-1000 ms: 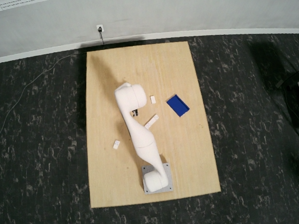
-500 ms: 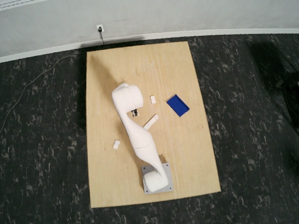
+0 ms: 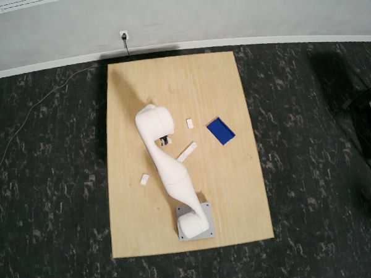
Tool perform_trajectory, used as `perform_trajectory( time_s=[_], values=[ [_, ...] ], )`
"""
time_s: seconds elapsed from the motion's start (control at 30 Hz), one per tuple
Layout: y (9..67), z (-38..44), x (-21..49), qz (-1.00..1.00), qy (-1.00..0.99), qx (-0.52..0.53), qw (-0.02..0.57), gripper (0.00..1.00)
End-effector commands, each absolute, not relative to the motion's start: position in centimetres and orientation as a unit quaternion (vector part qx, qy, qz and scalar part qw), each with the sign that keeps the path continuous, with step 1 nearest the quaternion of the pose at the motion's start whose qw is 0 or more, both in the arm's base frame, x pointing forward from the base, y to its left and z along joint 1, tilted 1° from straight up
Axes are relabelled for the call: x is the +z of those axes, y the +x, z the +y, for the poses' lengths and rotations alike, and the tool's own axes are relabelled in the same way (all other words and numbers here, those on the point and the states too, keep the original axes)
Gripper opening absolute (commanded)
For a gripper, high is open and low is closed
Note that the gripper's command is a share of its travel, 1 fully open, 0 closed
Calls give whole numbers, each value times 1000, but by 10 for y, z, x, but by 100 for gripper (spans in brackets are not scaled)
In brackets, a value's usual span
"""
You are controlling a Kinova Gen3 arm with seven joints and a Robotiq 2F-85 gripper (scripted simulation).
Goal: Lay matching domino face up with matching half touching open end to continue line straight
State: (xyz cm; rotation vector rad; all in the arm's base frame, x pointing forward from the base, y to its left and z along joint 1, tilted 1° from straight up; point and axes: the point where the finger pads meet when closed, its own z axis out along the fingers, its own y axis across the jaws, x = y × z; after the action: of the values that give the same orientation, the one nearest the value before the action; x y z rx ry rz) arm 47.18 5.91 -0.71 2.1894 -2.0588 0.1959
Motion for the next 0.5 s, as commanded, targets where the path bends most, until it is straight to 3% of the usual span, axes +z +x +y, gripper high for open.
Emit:
perform_trajectory(
  time_s=[0.0,0.47],
  values=[
    [472,63,-9,-682,726,65,64,35],
    [471,76,-19,-682,726,65,64,35]
  ],
)
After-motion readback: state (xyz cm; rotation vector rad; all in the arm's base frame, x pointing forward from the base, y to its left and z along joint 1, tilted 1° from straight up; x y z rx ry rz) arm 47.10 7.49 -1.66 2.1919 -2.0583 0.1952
